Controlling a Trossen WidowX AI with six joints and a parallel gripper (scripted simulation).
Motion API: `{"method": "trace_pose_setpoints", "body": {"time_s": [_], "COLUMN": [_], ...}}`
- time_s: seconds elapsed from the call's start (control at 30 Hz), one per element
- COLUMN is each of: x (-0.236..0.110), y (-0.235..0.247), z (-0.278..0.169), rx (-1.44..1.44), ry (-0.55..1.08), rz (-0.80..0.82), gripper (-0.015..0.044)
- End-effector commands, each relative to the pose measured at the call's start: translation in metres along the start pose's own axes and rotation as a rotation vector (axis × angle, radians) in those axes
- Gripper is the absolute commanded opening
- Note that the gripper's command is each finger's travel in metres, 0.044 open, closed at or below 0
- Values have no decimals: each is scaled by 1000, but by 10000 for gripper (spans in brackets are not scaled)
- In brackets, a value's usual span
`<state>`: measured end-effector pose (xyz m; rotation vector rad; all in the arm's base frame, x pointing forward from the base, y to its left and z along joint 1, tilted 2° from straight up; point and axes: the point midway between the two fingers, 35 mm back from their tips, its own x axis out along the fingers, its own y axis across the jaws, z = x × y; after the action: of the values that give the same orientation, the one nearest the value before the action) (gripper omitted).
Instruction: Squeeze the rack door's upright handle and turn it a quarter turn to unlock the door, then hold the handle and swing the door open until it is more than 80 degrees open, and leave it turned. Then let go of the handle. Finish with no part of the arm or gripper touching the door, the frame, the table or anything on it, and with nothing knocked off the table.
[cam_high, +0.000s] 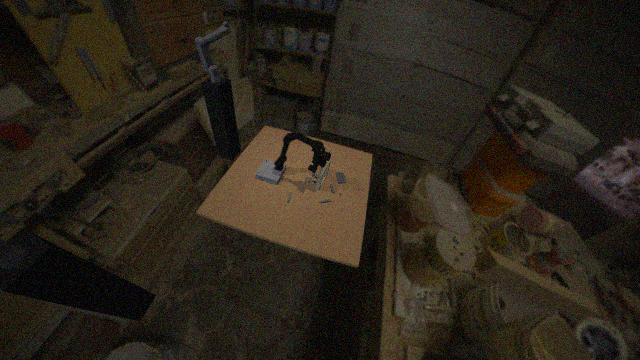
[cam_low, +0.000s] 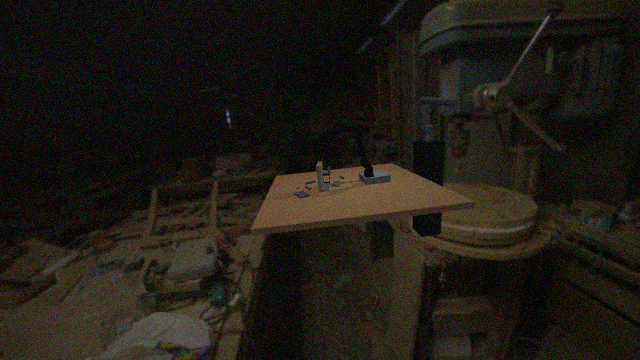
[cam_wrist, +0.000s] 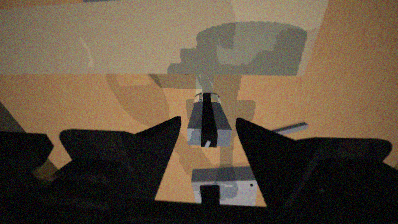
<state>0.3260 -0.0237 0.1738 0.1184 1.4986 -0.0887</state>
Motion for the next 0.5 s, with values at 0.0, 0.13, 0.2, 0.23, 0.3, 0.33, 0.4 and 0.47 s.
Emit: {"method": "trace_pose_setpoints", "body": {"time_s": [0.0,0.13,0.2,0.23,0.3,0.33,0.4,0.47], "x": [7,13,17,18,19,19,19,19], "y": [0,0,0,0,0,0,0,0], "z": [-1,-2,-2,-3,-3,-3,-3,-3], "rx": [3,3,3,3,3,3,3,3], "ry": [4,5,6,6,6,6,6,6], "rz": [1,1,1,1,1,1,1,1], "gripper": [297,297,297,297,297,271,218,166]}}
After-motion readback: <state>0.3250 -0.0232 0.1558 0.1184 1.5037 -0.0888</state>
